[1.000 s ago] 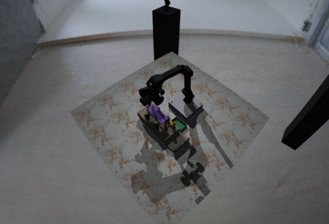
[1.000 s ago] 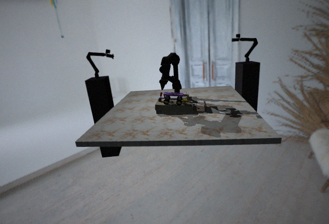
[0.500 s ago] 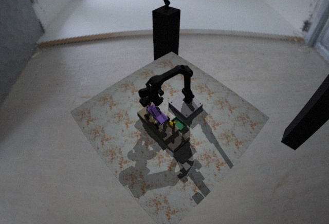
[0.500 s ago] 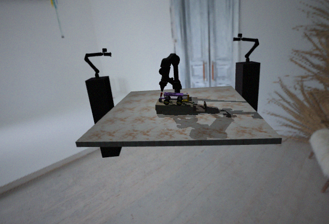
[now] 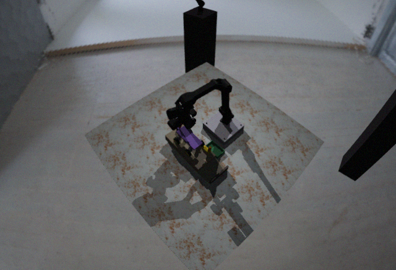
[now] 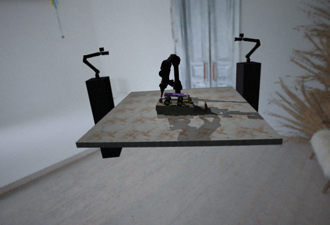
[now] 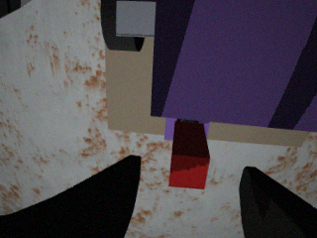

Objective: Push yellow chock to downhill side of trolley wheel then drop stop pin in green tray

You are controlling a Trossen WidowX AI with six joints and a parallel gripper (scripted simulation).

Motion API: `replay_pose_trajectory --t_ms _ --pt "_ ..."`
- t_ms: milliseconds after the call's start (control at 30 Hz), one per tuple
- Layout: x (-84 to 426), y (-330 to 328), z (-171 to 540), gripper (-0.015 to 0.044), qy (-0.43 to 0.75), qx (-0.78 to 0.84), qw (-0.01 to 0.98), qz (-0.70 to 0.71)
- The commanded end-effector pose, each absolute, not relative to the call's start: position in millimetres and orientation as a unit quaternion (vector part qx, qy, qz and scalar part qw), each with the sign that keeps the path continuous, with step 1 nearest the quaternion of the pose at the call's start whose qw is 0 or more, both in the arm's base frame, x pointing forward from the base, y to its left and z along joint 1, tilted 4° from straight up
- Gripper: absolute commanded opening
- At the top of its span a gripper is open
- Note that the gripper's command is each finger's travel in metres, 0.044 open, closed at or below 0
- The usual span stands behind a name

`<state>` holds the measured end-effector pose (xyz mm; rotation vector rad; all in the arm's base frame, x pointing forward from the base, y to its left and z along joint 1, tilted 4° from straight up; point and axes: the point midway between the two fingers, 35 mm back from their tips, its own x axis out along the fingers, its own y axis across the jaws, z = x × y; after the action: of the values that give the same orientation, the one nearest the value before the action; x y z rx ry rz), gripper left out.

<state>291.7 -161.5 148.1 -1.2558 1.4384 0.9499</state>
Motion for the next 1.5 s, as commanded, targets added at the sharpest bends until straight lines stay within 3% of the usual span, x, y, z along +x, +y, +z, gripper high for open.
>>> replay_pose_trajectory --t_ms 0,900,1067,1467 --pt "291 -163 143 0.0190 0.592 -0.516 0.480 0.391" --pt "290 -171 109 0.0190 0.592 -0.516 0.480 0.391" --pt "291 -170 112 0.0059 0.591 -0.515 0.482 0.390" --pt "291 -170 114 0.0000 0.592 -0.516 0.482 0.390"
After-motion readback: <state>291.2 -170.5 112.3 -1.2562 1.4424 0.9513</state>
